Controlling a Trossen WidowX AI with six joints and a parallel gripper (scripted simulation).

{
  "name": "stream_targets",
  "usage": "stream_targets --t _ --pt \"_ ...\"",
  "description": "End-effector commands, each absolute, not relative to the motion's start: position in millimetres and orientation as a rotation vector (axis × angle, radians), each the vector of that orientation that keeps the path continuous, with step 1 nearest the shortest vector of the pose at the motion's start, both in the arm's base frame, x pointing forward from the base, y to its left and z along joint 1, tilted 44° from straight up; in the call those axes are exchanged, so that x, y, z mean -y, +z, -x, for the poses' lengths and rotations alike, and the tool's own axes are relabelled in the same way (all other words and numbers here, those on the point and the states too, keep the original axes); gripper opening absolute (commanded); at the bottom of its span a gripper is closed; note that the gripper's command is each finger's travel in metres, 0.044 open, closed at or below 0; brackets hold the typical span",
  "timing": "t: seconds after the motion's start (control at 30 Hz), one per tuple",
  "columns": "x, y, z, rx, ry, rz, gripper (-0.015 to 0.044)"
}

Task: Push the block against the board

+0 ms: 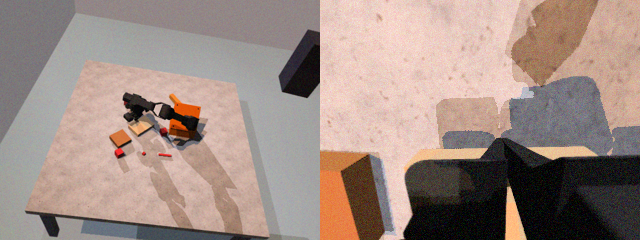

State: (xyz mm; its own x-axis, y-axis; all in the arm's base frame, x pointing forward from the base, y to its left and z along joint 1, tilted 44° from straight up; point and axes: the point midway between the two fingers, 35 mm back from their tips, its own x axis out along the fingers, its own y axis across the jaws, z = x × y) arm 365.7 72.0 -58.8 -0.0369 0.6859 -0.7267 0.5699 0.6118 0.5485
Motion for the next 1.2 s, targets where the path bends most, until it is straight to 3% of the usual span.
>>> stream_targets --t 0.0,1.17 --pt "-80.4 -59.5 -354.5 -1.737 0.129 -1.043 0.0" --pt "-67.2 -74.1 -385.4 -1.735 0.129 -1.042 0.0"
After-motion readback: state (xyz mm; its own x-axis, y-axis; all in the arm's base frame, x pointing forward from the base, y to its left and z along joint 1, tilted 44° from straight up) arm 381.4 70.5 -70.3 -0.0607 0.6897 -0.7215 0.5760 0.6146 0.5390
